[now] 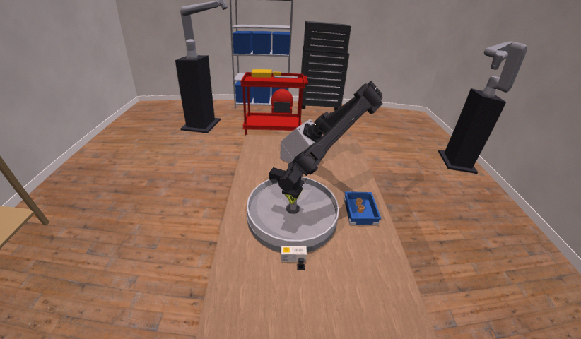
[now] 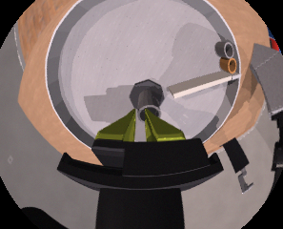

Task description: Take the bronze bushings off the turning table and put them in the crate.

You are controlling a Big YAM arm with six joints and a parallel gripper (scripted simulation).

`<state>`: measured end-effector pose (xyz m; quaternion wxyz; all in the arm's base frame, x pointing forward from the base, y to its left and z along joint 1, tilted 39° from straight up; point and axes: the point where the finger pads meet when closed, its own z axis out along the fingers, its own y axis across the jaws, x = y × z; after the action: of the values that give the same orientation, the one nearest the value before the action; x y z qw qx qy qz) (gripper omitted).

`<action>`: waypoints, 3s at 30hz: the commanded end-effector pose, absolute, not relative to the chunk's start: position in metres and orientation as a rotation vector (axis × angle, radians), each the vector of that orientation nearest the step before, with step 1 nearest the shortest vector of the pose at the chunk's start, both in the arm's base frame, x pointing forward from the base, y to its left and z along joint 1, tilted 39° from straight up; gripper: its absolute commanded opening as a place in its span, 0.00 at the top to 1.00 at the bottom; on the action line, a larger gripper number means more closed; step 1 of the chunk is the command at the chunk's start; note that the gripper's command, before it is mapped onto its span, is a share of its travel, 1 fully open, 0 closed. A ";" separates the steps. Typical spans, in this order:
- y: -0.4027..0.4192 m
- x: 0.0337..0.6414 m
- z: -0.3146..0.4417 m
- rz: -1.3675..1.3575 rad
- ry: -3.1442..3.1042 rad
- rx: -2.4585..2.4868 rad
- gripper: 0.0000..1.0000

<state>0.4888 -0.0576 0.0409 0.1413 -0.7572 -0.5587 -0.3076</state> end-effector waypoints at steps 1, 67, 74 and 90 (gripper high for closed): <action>-0.058 0.498 0.059 -0.931 -1.650 -2.194 0.87; -0.090 0.485 0.087 -0.937 -1.636 -2.212 0.87; -0.090 0.485 0.087 -0.937 -1.636 -2.212 0.87; -0.090 0.485 0.087 -0.937 -1.636 -2.212 0.87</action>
<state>0.4790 -0.0746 0.0663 0.1406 -0.7570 -0.5597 -0.3065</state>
